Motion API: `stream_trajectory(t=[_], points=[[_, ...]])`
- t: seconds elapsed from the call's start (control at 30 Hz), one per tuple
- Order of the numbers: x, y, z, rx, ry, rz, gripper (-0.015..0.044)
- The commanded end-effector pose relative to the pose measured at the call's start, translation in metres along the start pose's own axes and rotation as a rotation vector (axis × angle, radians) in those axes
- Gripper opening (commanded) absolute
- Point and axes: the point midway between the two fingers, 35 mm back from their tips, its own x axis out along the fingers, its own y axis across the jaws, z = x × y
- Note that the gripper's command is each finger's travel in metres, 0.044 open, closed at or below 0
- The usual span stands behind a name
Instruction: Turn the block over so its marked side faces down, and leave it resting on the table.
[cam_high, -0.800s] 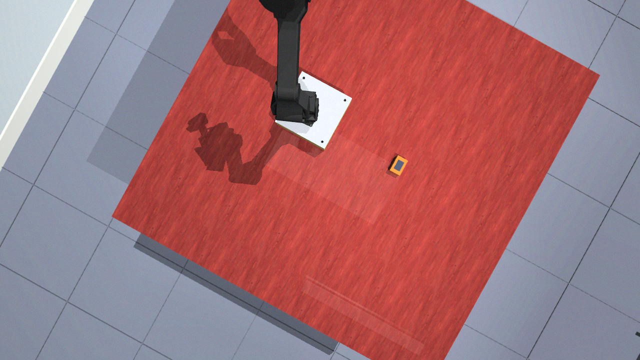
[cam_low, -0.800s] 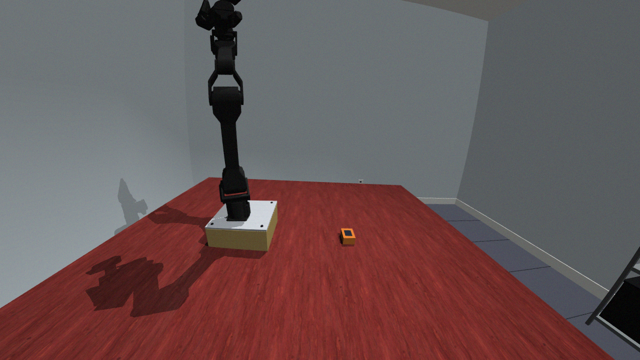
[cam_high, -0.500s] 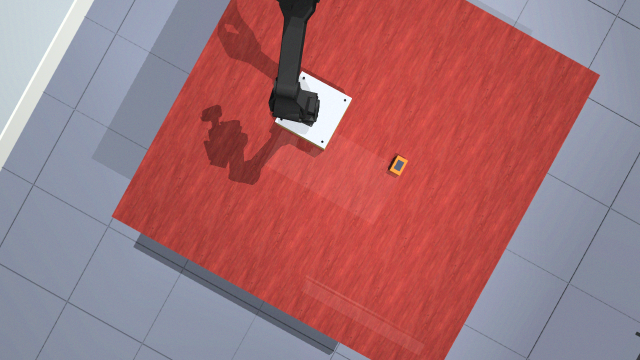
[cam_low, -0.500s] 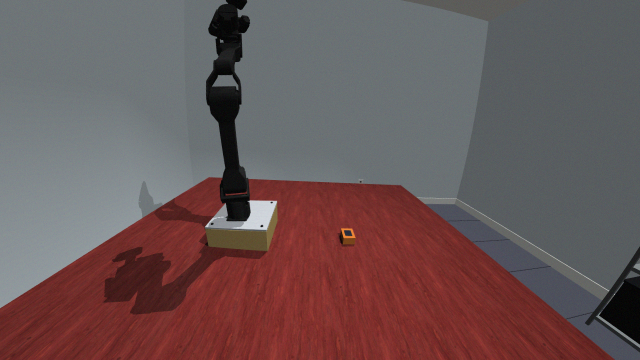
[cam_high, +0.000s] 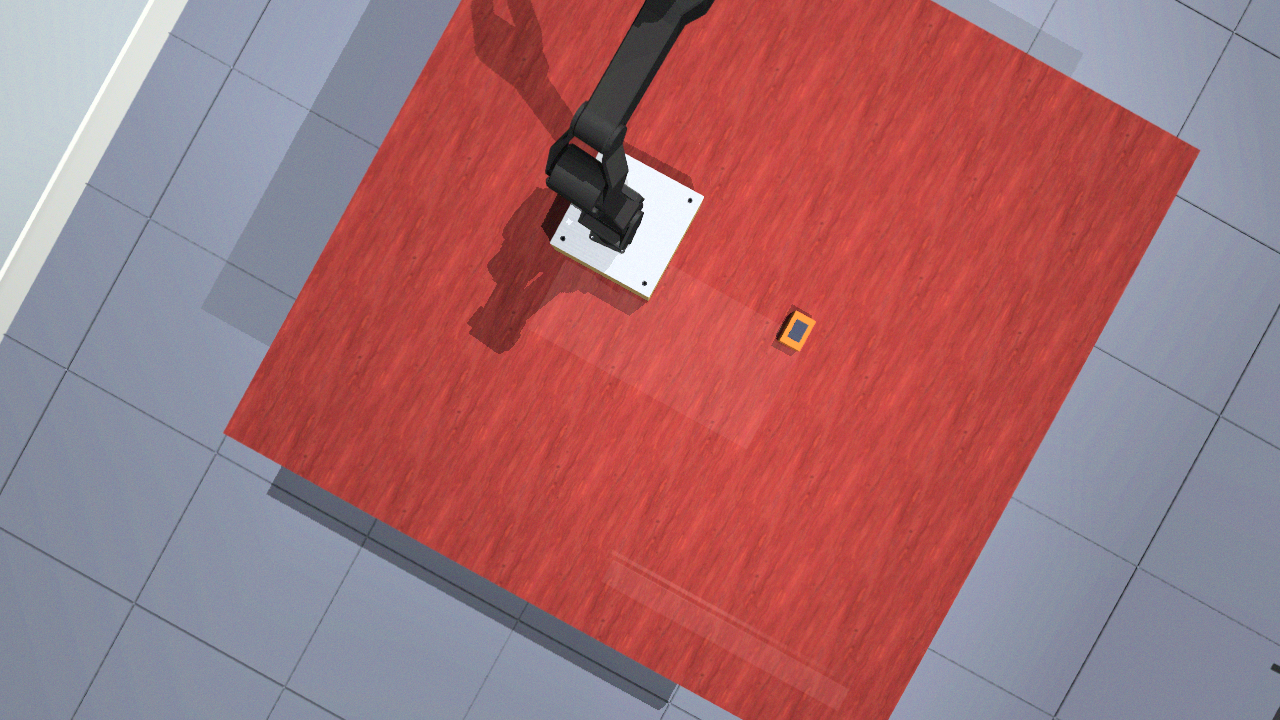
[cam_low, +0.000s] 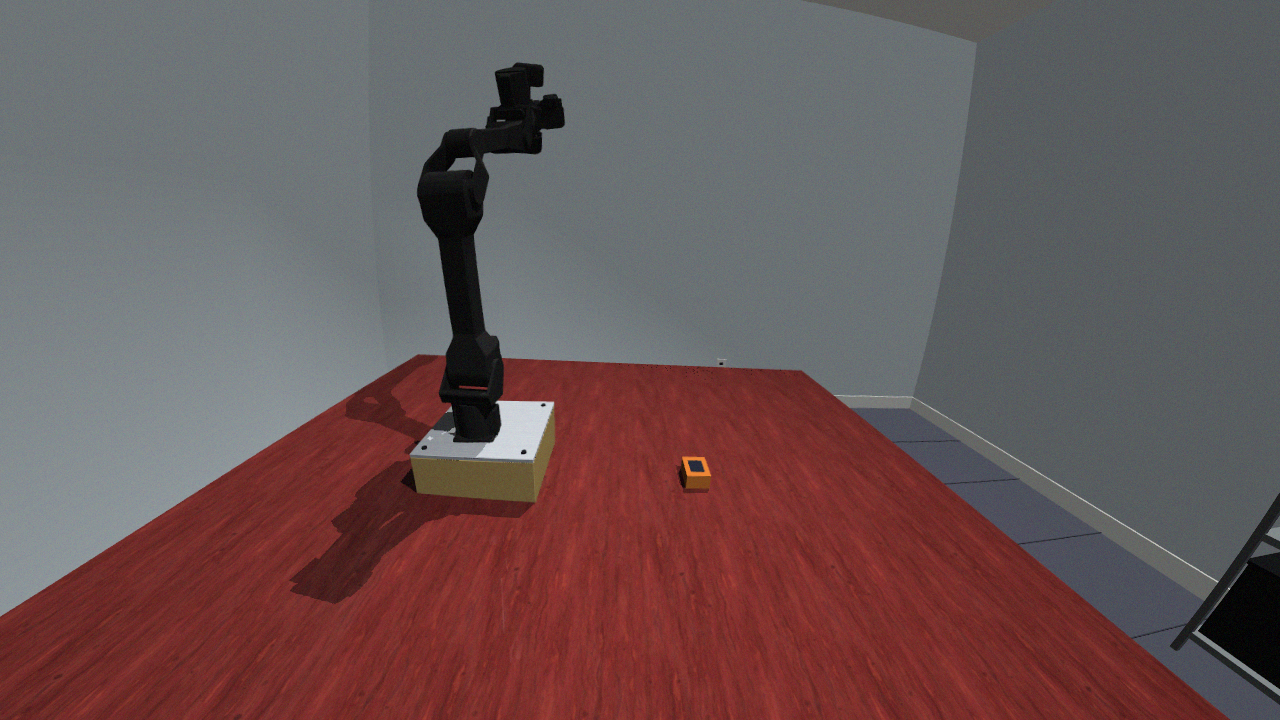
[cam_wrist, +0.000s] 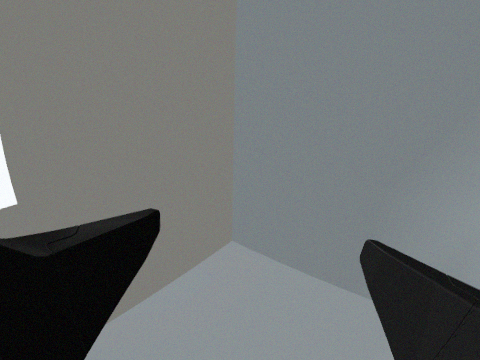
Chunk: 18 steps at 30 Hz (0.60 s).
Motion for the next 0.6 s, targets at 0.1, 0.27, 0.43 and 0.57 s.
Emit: stream_trajectory(t=[0.1,0.27,0.43,0.57], points=[[-0.009,-0.057,0.084,-0.208,-0.201,-0.205,0.0440],[-0.025,-0.087,0.141,-0.286,-0.290,-0.329,0.0440],[-0.045,-0.112,0.186,-0.372,-0.368,-0.458,0.0440],[-0.070,-0.134,0.228,-0.451,-0.435,-0.590,0.0440]])
